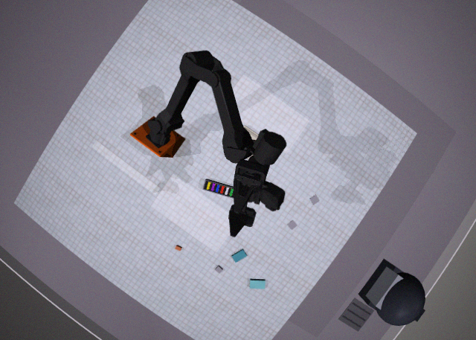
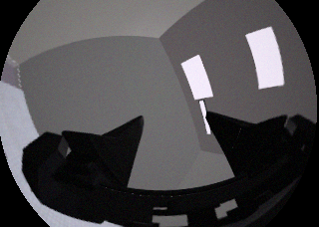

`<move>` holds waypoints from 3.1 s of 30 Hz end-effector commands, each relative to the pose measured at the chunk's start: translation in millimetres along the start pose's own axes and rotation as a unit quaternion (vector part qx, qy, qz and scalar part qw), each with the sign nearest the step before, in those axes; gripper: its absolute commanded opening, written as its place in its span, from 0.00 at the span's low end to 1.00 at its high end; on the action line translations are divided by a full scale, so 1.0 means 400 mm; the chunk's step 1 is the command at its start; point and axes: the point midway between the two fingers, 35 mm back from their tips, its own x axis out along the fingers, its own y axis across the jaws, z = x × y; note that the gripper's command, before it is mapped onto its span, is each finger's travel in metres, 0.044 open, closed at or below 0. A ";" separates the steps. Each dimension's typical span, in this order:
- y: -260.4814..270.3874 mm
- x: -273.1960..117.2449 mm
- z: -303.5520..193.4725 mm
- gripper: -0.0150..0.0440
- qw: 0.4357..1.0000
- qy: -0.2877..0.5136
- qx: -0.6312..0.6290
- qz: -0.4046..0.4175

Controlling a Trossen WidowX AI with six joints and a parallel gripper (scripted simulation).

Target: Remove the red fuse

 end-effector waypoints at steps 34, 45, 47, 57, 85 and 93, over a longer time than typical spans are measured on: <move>0.747 -0.663 -0.303 0.37 0.401 0.558 0.210 0.695; 0.720 -0.724 -0.319 0.37 0.305 0.676 0.203 0.640; 0.720 -0.724 -0.319 0.37 0.305 0.676 0.203 0.640; 0.730 -0.733 -0.320 0.37 0.305 0.676 0.203 0.640; 0.773 -0.781 -0.327 0.37 0.304 0.676 0.202 0.640; 0.778 -0.787 -0.328 0.37 0.304 0.676 0.202 0.640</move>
